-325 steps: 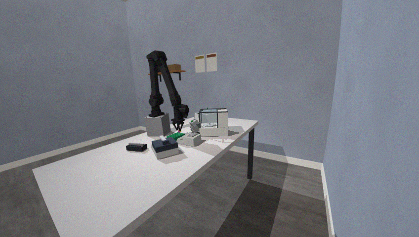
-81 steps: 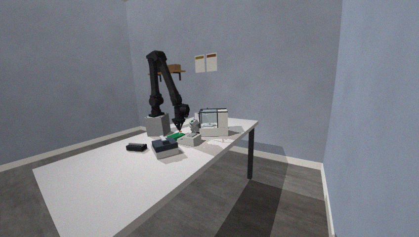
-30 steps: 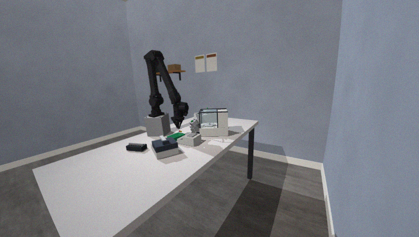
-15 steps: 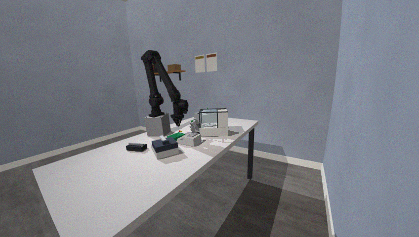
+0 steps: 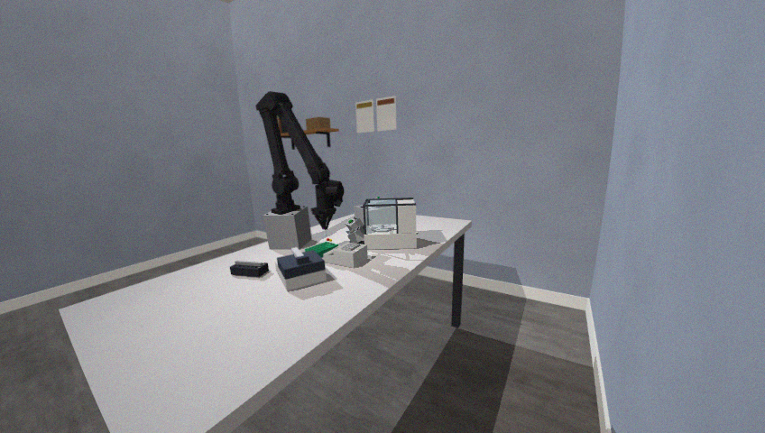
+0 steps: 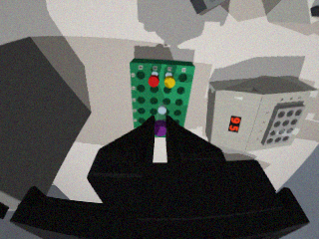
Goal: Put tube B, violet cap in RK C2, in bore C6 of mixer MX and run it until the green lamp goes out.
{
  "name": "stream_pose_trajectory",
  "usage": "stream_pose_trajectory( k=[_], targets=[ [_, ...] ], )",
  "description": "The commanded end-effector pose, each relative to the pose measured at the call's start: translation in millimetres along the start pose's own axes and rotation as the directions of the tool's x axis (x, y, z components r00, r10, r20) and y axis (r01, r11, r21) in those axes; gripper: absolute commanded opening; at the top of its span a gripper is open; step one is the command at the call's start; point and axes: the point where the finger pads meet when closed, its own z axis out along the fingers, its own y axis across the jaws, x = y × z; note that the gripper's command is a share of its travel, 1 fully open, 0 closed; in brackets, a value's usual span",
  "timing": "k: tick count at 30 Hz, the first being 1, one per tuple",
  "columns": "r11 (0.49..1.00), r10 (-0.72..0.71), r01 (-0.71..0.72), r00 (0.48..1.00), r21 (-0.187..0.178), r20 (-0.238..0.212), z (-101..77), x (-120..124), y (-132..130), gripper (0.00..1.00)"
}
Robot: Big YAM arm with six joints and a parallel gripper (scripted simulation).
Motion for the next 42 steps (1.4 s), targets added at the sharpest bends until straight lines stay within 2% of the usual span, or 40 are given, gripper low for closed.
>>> stream_pose_trajectory(
  k=[1, 4, 5, 8, 38, 39, 40, 42],
  targets=[
    [0.998, 0.002, -0.002, 1.000, 0.056, 0.013, -19.7, -9, -25, 0.09],
    [0.998, 0.002, -0.002, 1.000, 0.056, 0.013, -21.5, -9, -25, 0.09],
    [0.999, 0.000, -0.001, 1.000, 0.036, 0.009, -18.4, -7, -13, 0.09],
    [0.998, 0.002, -0.002, 1.000, 0.057, 0.013, -28.8, -9, -25, 0.09],
    [0.998, 0.002, -0.003, 1.000, 0.064, 0.015, -76.6, -9, -26, 0.09],
    [0.999, 0.001, -0.002, 1.000, 0.047, 0.011, -73.0, -7, -17, 0.09],
    [0.998, 0.002, -0.003, 1.000, 0.061, 0.014, -79.0, -8, -24, 0.09],
    [0.998, 0.002, -0.003, 1.000, 0.065, 0.016, -83.9, -9, -26, 0.09]
  ],
)
